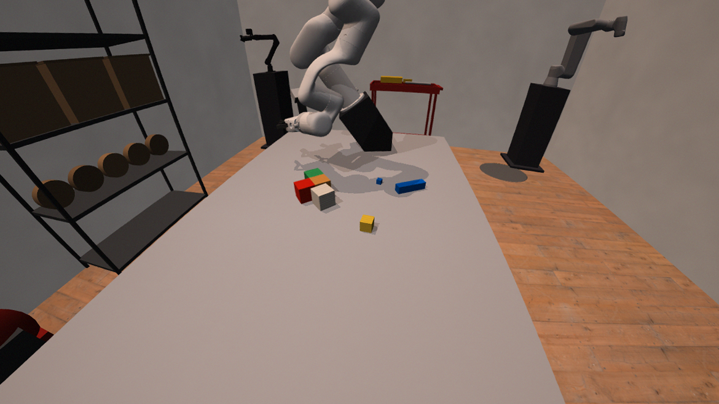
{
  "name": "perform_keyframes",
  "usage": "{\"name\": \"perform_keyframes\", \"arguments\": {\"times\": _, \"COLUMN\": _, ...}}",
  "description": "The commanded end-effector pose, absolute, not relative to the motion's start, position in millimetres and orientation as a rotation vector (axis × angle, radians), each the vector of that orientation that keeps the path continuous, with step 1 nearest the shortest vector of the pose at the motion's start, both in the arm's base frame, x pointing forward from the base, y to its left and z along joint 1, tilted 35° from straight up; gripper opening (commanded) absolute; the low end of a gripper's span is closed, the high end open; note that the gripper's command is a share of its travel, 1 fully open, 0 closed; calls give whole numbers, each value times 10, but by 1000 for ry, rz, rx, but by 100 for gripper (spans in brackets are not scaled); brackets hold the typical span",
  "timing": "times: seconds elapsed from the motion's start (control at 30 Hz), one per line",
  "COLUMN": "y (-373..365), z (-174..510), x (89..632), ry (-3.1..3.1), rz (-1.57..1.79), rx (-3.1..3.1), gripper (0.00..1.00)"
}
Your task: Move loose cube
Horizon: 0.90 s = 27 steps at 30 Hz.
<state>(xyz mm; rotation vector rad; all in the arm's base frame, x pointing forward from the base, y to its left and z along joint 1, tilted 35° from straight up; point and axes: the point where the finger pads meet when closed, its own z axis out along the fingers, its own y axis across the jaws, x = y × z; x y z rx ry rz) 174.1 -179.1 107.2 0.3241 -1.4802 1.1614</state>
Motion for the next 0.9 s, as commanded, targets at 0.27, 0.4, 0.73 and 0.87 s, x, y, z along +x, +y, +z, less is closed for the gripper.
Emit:
{"name": "perform_keyframes", "arguments": {"times": 0.27, "y": -1789, "z": 1074, "x": 1745, "ry": -1482, "rz": 1162, "rx": 324, "gripper": 100}}
{"name": "perform_keyframes", "arguments": {"times": 0.4, "y": -1789, "z": 1074, "x": 1745, "ry": -1482, "rz": 1162, "rx": 324, "gripper": 100}}
{"name": "perform_keyframes", "arguments": {"times": 0.73, "y": -1268, "z": 865, "x": 2416, "ry": -1743, "rz": 1154, "rx": 530, "gripper": 100}}
{"name": "perform_keyframes", "arguments": {"times": 0.87, "y": -816, "z": 621, "x": 3049, "ry": -1984, "rz": 1129, "rx": 732, "gripper": 100}}
